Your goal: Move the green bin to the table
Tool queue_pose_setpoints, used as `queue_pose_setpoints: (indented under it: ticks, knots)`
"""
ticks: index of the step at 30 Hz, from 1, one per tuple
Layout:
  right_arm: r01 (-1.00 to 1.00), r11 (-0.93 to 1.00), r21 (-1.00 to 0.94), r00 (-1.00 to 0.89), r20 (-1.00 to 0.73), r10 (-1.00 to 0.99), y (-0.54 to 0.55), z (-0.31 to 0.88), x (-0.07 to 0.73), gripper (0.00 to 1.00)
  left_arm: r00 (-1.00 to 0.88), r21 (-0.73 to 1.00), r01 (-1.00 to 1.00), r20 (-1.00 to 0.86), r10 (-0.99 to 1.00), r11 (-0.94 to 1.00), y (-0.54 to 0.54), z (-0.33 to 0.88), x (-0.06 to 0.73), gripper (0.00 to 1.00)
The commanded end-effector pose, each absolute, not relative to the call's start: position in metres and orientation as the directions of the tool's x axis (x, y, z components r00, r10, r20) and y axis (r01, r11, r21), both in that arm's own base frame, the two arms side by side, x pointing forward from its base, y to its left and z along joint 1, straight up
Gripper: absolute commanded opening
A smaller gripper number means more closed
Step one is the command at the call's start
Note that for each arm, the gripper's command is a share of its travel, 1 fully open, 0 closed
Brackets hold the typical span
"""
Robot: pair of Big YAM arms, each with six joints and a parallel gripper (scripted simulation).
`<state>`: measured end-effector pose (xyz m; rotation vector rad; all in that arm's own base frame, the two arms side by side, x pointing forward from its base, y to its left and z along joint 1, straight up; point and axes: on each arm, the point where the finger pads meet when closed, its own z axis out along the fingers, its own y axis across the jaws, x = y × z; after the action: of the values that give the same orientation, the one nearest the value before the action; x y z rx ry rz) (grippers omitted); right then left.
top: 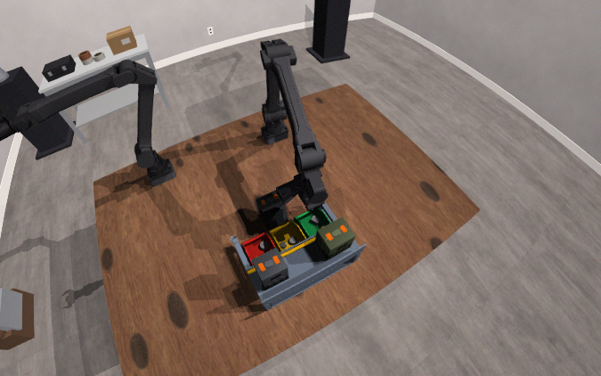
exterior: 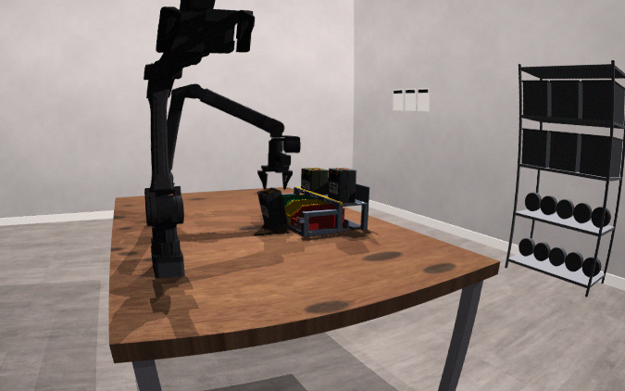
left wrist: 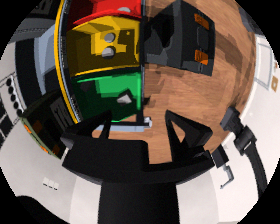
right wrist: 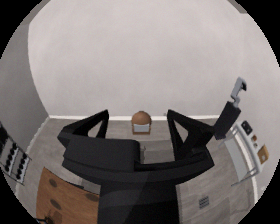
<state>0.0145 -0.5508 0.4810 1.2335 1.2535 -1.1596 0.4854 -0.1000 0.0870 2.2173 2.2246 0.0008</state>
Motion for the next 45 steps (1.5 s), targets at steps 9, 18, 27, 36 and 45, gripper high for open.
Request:
queue_pose_setpoints:
  ticks: [9,18,27,36,45]
  knots:
    - [1.000,0.017,0.000,0.000,-1.000,0.000,-0.545,0.501,0.009,1.00,-0.005,-0.001,1.000,-0.001,1.000,0.005,-0.098,0.071,0.489,0.90]
    - [1.000,0.017,0.000,0.000,-1.000,0.000,-0.545,0.501,0.009,1.00,-0.005,0.013,1.000,-0.004,1.000,0.005,-0.098,0.066,0.489,0.90]
    - [1.000,0.017,0.000,0.000,-1.000,0.000,-0.545,0.501,0.009,1.00,-0.005,-0.001,1.000,-0.001,1.000,0.005,-0.098,0.040,0.488,0.90]
    - [1.000,0.017,0.000,0.000,-1.000,0.000,-0.545,0.501,0.009,1.00,-0.005,0.014,1.000,-0.004,1.000,0.005,-0.099,0.034,0.490,0.90]
    - [1.000,0.017,0.000,0.000,-1.000,0.000,-0.545,0.501,0.009,1.00,-0.005,0.001,1.000,-0.001,1.000,0.005,-0.098,0.016,0.487,0.90]
